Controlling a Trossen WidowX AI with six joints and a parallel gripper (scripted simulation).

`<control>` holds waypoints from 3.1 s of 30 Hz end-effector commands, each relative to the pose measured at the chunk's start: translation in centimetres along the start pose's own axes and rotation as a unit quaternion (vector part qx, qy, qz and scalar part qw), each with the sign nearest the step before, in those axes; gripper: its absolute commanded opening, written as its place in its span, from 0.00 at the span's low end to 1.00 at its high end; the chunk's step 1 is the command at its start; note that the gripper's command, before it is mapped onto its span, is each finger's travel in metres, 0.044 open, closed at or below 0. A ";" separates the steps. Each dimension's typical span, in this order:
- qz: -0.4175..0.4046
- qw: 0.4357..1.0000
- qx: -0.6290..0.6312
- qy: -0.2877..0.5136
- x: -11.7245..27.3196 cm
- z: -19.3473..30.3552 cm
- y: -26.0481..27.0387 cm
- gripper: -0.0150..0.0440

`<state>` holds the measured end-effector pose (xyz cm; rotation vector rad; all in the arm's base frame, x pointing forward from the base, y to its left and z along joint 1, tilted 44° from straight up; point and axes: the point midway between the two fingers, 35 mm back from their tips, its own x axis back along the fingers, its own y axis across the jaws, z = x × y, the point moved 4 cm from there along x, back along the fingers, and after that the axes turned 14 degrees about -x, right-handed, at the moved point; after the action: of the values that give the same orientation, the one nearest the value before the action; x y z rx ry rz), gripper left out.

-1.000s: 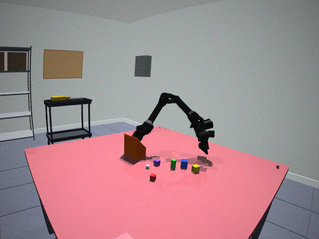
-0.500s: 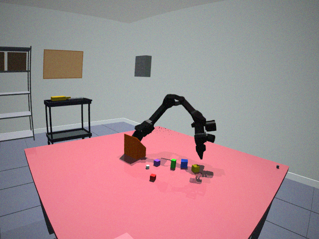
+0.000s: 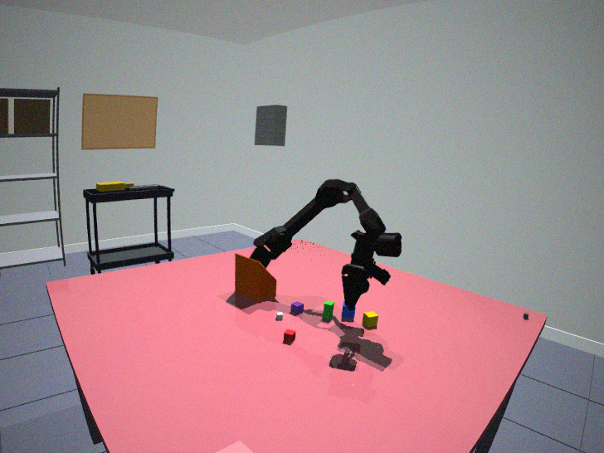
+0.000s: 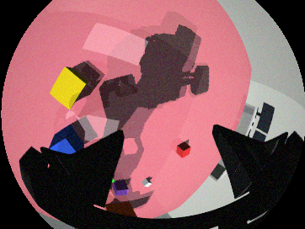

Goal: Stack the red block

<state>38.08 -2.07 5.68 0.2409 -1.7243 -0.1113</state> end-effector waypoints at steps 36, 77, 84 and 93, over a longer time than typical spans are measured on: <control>-0.266 0.963 -0.020 0.040 -10.0 10.6 -12.5 1.00; -0.267 0.963 -0.020 0.040 -12.8 10.8 -10.9 0.91; -0.267 0.963 -0.020 0.040 -12.8 10.8 -10.9 0.60; -0.267 0.963 -0.020 0.040 -12.8 10.8 -10.9 0.37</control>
<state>30.53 -10.50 -10.83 0.6710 -1.5391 -0.5139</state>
